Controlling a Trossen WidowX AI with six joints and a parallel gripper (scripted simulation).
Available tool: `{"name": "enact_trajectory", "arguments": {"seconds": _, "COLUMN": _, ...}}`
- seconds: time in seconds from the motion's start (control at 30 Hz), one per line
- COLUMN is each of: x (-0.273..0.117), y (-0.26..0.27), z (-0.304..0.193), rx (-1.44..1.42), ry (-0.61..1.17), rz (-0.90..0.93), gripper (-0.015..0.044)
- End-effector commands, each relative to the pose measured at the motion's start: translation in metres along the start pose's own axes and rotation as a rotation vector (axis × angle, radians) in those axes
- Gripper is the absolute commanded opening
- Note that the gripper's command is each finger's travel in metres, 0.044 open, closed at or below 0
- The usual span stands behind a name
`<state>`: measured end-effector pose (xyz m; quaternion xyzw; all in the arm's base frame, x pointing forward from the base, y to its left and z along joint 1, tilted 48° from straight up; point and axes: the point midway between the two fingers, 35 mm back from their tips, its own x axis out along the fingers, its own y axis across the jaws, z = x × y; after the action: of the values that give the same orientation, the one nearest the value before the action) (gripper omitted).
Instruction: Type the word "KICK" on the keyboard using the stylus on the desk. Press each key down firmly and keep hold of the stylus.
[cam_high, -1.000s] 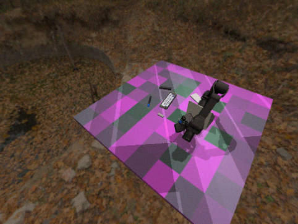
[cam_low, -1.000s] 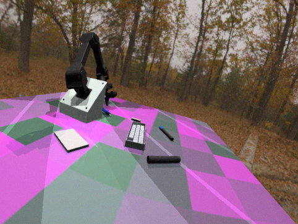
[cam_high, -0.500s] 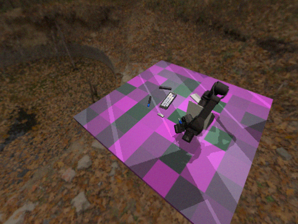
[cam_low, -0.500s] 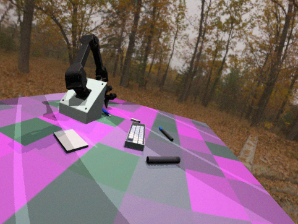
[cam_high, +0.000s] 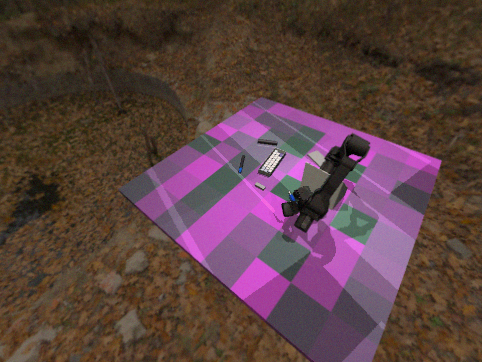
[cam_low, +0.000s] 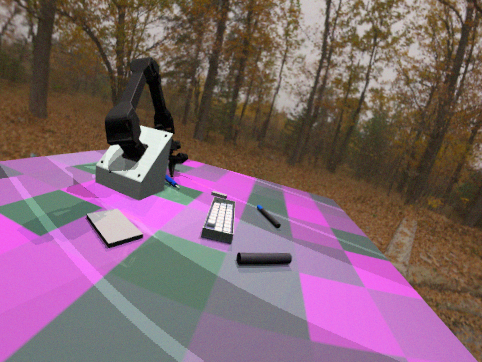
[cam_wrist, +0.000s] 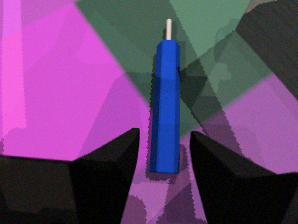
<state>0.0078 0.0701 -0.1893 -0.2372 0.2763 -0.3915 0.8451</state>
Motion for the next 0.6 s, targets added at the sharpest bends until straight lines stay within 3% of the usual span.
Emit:
{"name": "enact_trajectory", "arguments": {"seconds": 0.0, "x": 0.0034, "y": -0.0007, "z": -0.0025, "rx": 0.004, "ry": 0.001, "rz": -0.004, "gripper": 0.015}}
{"name": "enact_trajectory", "arguments": {"seconds": 0.3, "x": 0.0059, "y": -0.0007, "z": -0.0046, "rx": 0.004, "ry": 0.001, "rz": -0.004, "gripper": 0.015}}
{"name": "enact_trajectory", "arguments": {"seconds": 0.47, "x": 0.0047, "y": -0.0002, "z": -0.0037, "rx": -0.001, "ry": -0.001, "rz": -0.001, "gripper": 0.0019}}
{"name": "enact_trajectory", "arguments": {"seconds": 0.57, "x": 0.0047, "y": -0.0002, "z": -0.0037, "rx": -0.001, "ry": -0.001, "rz": -0.001, "gripper": 0.0}}
